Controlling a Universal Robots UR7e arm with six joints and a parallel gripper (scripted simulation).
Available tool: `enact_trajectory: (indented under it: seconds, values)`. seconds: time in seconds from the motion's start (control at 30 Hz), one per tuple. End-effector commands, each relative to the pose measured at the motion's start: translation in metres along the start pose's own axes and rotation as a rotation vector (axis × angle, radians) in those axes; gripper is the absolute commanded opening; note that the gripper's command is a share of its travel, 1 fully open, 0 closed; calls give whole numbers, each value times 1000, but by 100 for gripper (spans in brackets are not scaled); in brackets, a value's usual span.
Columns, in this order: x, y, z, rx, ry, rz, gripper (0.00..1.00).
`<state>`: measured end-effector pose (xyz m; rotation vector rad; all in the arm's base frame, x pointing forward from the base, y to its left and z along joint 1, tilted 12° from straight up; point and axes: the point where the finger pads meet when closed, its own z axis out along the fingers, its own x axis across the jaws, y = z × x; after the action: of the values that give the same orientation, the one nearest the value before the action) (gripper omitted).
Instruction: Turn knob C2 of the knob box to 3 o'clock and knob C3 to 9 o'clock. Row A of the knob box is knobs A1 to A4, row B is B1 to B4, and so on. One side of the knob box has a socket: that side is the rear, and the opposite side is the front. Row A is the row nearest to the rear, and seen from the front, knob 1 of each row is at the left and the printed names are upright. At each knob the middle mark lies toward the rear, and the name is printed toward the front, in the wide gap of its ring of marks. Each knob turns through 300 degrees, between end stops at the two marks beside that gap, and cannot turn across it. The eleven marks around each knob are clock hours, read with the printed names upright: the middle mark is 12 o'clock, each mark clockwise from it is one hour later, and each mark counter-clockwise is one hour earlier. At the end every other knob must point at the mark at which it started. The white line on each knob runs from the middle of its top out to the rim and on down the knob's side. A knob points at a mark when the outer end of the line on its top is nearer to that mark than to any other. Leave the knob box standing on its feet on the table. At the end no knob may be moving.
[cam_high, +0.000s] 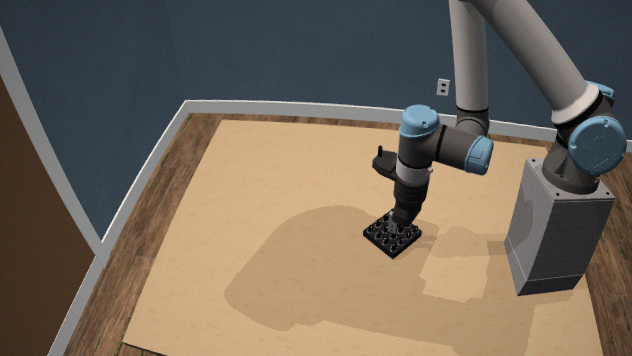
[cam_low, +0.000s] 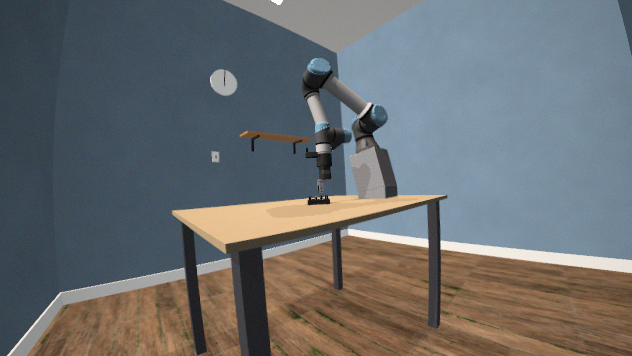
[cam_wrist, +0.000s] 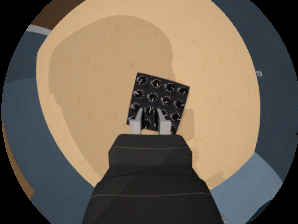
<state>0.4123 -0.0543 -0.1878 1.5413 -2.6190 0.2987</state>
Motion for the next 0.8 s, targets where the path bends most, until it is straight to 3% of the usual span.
enact_trajectory:
  seconds: [0.0, 0.53, 0.57, 0.77]
  values:
    - [0, -1, -11, 1, 0, 0, 46]
    - [0, -1, -14, 1, 0, 0, 46]
    - [0, -1, -14, 1, 0, 0, 100]
    - [0, -1, -16, 1, 0, 0, 100]
